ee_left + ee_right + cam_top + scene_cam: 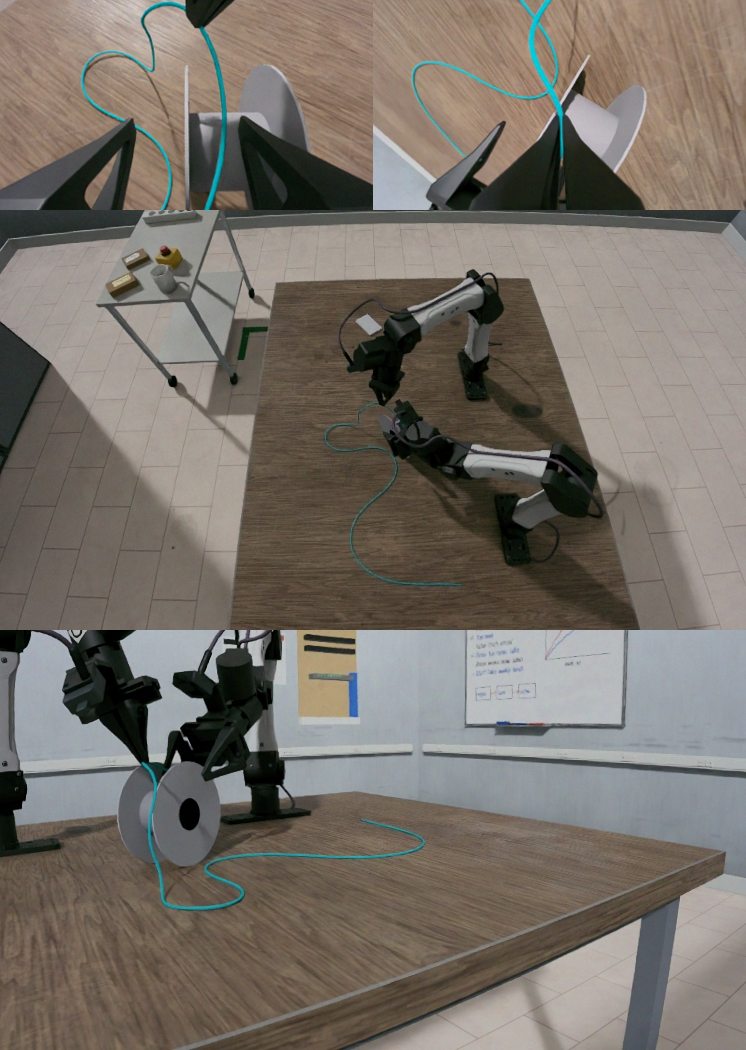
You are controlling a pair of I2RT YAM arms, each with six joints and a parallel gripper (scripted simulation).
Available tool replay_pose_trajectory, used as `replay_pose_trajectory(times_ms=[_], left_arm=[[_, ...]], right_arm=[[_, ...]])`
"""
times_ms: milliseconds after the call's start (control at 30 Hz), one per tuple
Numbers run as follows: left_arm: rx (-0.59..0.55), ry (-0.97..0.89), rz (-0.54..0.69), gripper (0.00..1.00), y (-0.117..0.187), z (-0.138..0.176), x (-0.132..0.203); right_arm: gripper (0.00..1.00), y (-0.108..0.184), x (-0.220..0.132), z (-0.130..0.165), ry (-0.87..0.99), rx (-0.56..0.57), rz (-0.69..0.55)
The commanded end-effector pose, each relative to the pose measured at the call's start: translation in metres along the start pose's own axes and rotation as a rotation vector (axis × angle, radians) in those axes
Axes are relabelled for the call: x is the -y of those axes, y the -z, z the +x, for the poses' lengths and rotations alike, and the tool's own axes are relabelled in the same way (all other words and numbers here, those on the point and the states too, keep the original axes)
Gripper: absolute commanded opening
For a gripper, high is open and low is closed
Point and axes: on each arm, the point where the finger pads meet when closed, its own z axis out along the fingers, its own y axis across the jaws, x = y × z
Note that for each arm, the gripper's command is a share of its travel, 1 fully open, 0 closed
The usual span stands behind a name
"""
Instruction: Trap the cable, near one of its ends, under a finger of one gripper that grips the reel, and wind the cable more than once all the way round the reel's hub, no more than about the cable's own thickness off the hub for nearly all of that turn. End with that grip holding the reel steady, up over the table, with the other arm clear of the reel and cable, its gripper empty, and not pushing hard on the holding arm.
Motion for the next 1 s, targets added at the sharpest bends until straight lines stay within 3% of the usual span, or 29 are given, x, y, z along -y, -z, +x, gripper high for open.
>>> replay_pose_trajectory(times_ms=[0,133,200,700,767,900,967], left_arm=[[0.015,-0.009,0.007,0.72,0.0036,-0.0043,0.0032],[0.016,-0.009,0.007,0.59,0.0036,-0.0044,0.0032],[0.016,-0.009,0.007,0.59,0.0036,-0.0044,0.0032],[0.015,-0.009,0.007,0.12,0.0036,-0.0043,0.0032],[0.015,-0.009,0.007,0.12,0.0036,-0.0043,0.0032],[0.016,-0.009,0.005,0.0,0.0035,-0.005,0.0028],[0.016,-0.006,0.007,0.0,0.0051,-0.0054,0.0029]], right_arm=[[0.0,0.0048,-0.0022,-0.0004,0.007,0.018,-0.015],[0.0,0.0047,-0.0022,-0.0003,0.007,0.018,-0.015],[0.0,0.0047,-0.0022,-0.0003,0.007,0.018,-0.015],[0.0,0.0047,-0.0021,-0.0003,0.007,0.018,-0.015],[0.0,0.0047,-0.0021,-0.0003,0.007,0.018,-0.015],[0.0,0.0047,-0.0021,-0.0003,0.007,0.018,-0.015],[0.0,0.005,-0.0023,-0.0004,0.007,0.018,-0.015]])
